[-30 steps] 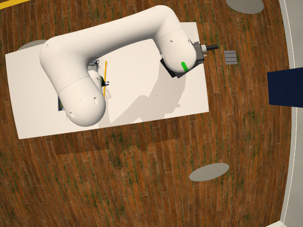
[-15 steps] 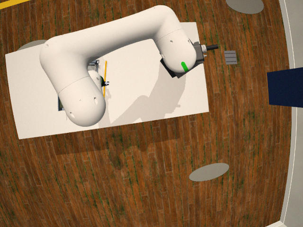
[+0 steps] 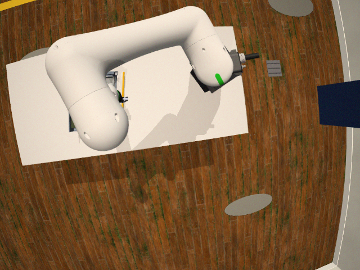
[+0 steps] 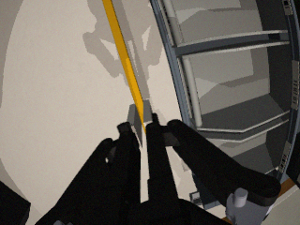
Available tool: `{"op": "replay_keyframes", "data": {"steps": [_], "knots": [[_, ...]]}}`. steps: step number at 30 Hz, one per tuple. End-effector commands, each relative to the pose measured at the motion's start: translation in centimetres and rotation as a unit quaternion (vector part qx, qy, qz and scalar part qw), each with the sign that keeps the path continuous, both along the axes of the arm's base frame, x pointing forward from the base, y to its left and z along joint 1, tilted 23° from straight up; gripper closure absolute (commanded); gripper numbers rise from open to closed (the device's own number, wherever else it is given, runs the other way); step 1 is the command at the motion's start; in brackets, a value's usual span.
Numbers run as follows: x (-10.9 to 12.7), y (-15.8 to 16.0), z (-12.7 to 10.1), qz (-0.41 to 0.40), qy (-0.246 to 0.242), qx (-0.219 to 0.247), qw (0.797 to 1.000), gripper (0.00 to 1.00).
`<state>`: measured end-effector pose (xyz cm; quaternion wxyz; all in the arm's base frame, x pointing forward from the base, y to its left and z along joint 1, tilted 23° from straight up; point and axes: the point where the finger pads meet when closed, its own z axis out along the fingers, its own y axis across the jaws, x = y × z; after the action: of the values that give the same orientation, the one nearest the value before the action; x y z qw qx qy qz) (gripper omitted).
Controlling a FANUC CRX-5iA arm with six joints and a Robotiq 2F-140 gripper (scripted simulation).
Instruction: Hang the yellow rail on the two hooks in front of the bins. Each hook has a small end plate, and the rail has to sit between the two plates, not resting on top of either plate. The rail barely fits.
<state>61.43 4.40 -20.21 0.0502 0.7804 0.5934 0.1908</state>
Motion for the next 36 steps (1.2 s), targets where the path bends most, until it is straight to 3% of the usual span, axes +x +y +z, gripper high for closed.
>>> {"op": "replay_keyframes", "data": {"steps": [1,2,7,19,24,36], "knots": [[0.0,0.0,0.0,0.000,0.000,0.000,1.000,1.00],[0.0,0.0,0.0,0.000,0.000,0.000,1.000,1.00],[-0.9,-0.4,4.4,0.000,0.000,0.000,1.000,1.00],[-0.9,-0.4,4.4,0.000,0.000,0.000,1.000,1.00],[-1.4,-0.7,7.2,0.000,0.000,0.000,1.000,1.00],[-1.4,-0.7,7.2,0.000,0.000,0.000,1.000,1.00]]}}
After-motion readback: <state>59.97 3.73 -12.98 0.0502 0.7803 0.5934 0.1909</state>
